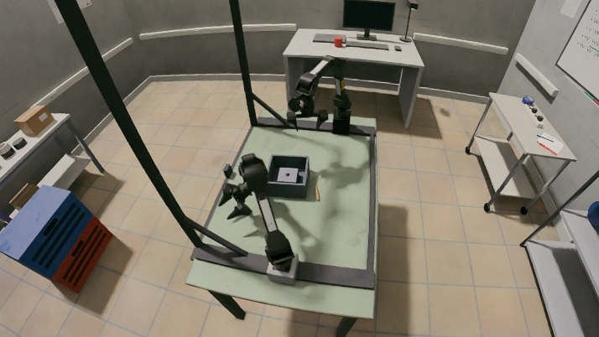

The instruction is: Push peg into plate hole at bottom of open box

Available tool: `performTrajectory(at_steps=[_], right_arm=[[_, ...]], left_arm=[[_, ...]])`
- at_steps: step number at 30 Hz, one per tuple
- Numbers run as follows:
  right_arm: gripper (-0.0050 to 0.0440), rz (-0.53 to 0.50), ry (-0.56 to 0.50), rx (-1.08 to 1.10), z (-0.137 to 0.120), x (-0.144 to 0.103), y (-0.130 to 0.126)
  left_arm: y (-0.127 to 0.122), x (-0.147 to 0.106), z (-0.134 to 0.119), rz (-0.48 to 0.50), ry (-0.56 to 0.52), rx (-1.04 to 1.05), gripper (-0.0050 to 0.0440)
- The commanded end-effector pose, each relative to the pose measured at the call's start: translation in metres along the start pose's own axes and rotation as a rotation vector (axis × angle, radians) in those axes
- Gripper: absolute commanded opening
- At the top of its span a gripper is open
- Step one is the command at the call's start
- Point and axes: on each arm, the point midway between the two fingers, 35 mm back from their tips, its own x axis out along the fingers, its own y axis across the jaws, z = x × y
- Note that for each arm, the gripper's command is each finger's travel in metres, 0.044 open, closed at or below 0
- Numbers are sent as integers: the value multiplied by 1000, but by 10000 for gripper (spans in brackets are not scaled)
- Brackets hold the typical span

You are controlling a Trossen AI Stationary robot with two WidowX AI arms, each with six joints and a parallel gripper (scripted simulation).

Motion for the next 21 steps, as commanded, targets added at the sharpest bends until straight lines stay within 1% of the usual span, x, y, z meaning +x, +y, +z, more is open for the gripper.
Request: performTrajectory(at_steps=[1, 19, 21], right_arm=[[440, -10, 6, -22, 6, -3, -2], [440, -10, 6, -22, 6, -3, -2], [440, -16, 19, -21, 8, -6, -1]], left_arm=[[1, -8, -1, 17, 18, 0, 440], [1, -8, -1, 17, 18, 0, 440], [6, -4, -5, 23, 15, -24, 440]])
